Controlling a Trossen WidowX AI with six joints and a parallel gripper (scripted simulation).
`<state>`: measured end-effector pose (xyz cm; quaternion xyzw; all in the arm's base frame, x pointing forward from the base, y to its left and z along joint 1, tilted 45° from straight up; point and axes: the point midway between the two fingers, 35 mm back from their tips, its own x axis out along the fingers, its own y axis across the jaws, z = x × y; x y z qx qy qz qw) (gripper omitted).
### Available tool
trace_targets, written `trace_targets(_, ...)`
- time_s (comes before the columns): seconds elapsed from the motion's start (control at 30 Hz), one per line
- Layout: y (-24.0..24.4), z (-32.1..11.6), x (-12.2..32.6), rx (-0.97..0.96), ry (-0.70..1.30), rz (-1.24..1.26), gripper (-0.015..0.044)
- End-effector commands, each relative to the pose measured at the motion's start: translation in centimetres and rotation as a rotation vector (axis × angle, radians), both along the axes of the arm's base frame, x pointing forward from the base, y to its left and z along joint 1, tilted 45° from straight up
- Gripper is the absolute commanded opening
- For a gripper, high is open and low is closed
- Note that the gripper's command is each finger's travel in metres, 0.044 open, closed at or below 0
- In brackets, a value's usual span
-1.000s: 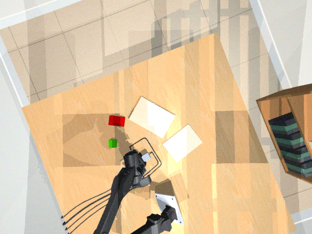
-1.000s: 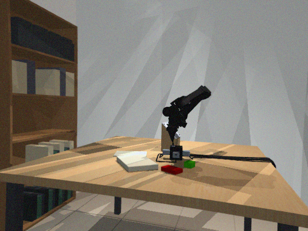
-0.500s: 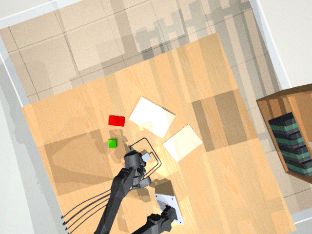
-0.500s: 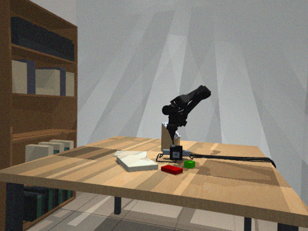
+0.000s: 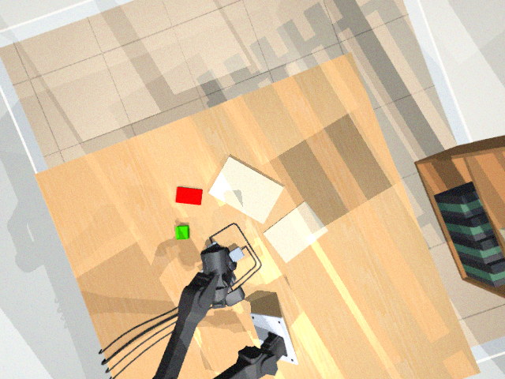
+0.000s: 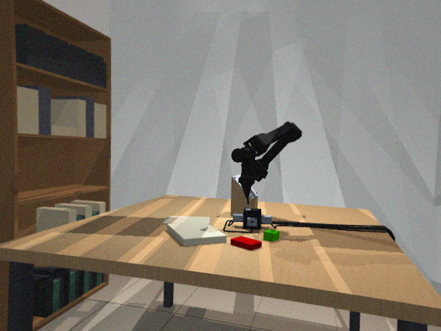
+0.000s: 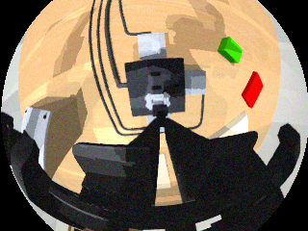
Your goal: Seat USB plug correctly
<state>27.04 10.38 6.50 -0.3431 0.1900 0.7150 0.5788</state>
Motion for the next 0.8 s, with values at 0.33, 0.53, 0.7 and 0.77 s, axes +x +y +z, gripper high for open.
trace_targets(0.33, -0.75, 0.72, 0.19, -0.006, -0.006, 0.002, 0.0000)
trace_targets(0.53, -0.63, 0.62, 0.12, -0.006, 0.027, -0.030, 0.0000)
trace_targets(0.7, -0.58, 0.58, 0.09, -0.016, 0.114, -0.117, 0.0000)
trace_targets(0.77, -0.57, 0.57, 0.09, -0.021, 0.154, -0.158, 0.0000)
